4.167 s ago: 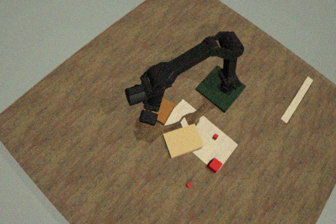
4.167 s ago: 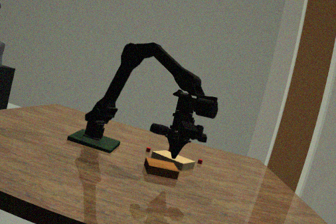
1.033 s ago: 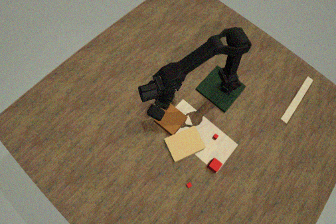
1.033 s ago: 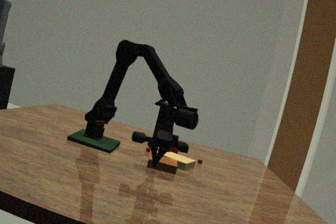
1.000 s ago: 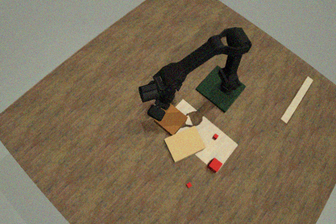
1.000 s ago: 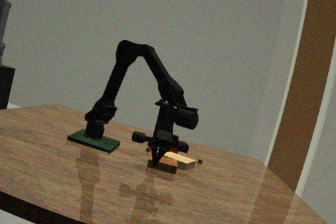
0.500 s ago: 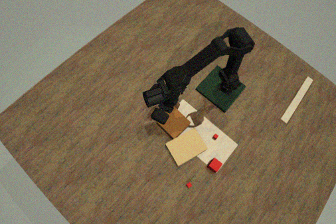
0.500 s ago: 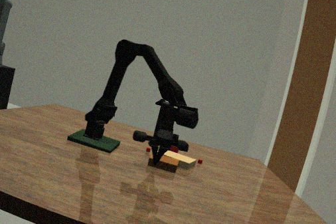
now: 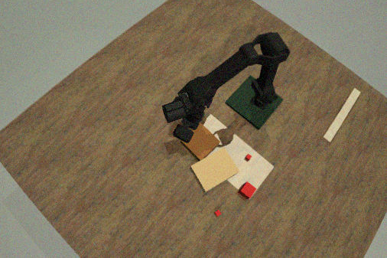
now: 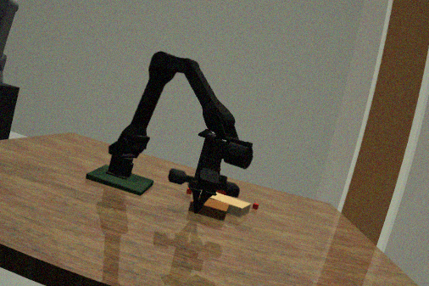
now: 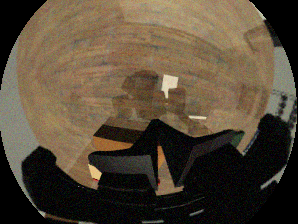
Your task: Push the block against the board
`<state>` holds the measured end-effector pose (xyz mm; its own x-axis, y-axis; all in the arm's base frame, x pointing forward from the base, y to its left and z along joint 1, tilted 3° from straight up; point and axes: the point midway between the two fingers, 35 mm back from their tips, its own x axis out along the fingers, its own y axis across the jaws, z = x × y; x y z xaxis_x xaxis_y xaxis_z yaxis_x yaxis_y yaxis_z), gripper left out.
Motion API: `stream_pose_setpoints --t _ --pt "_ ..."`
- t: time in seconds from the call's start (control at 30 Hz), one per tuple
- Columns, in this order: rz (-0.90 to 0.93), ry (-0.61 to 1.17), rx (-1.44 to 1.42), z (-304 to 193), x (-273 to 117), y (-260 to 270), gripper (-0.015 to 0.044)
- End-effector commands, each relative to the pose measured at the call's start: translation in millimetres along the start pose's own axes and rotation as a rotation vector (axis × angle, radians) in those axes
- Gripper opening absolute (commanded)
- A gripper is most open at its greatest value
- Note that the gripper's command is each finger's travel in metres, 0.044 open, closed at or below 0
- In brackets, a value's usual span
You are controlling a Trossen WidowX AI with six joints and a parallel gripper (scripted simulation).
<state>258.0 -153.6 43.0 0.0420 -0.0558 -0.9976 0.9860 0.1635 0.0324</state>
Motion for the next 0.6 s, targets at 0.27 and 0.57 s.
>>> stream_pose_setpoints --t 0.27,0.57 --pt "0.008 -0.004 -0.003 20 -1 4 0.0" --pt "0.008 -0.005 -0.003 35 -1 3 0.0"
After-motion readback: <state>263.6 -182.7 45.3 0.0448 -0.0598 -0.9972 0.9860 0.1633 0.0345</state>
